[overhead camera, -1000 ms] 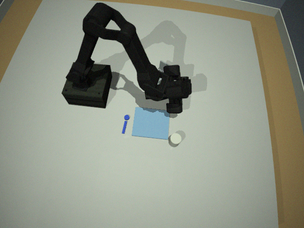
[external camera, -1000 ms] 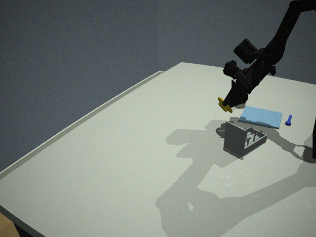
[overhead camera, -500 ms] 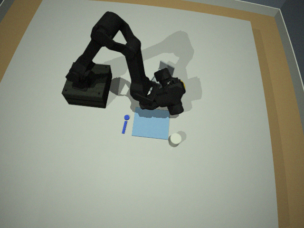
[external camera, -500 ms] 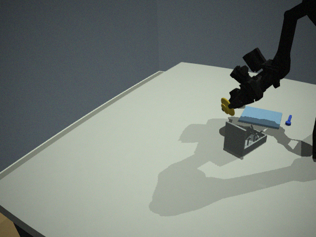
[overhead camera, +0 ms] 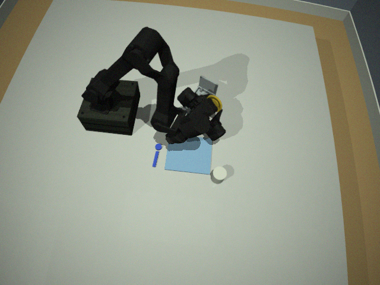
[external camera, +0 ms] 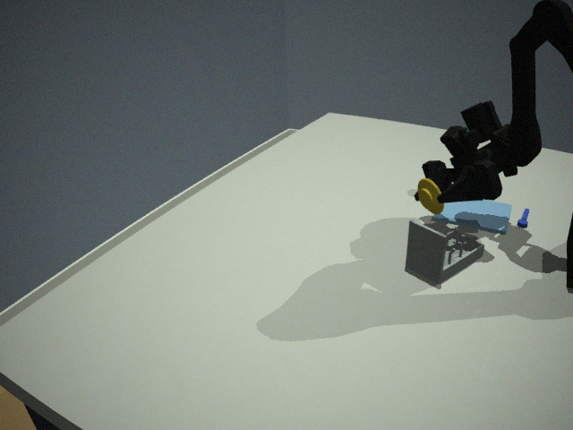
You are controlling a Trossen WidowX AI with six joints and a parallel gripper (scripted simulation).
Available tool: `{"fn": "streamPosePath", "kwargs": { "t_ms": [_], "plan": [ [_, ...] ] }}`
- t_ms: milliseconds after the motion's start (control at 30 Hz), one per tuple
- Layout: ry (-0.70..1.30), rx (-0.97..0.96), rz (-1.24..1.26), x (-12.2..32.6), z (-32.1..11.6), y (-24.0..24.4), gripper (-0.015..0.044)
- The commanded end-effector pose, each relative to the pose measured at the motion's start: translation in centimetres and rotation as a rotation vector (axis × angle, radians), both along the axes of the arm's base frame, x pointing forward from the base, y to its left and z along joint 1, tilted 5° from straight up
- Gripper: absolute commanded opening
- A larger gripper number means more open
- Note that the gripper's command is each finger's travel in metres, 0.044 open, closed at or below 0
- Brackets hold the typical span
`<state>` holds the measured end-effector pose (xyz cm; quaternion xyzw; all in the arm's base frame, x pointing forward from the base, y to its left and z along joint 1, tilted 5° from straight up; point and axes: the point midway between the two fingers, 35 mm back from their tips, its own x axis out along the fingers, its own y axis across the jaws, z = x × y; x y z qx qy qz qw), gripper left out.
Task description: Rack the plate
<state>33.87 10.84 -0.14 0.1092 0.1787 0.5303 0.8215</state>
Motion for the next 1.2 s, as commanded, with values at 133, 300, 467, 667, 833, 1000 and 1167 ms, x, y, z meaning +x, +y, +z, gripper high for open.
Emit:
{"fn": "streamPosePath", "kwargs": {
  "t_ms": [133,300,467,667,833,1000,1167],
  "plan": [
    [-0.162,0.031,0.088,-2.9,0.2,-0.2,0.0000],
    [-0.260,0.044,0.141,-4.8,0.5,-0.3,0.0000],
    [-0.328,0.051,0.178,-6.1,0.7,-0.3,0.0000],
    [-0.328,0.051,0.178,-6.1,0.7,-0.3,0.0000],
    [-0.327,0.048,0.180,-6.1,0.2,-0.2,0.0000],
    [-0.323,0.039,0.188,-6.1,-1.6,0.4,0.0000],
    [-0.322,0.035,0.191,-6.1,-2.1,0.6,0.0000]
  ]
}}
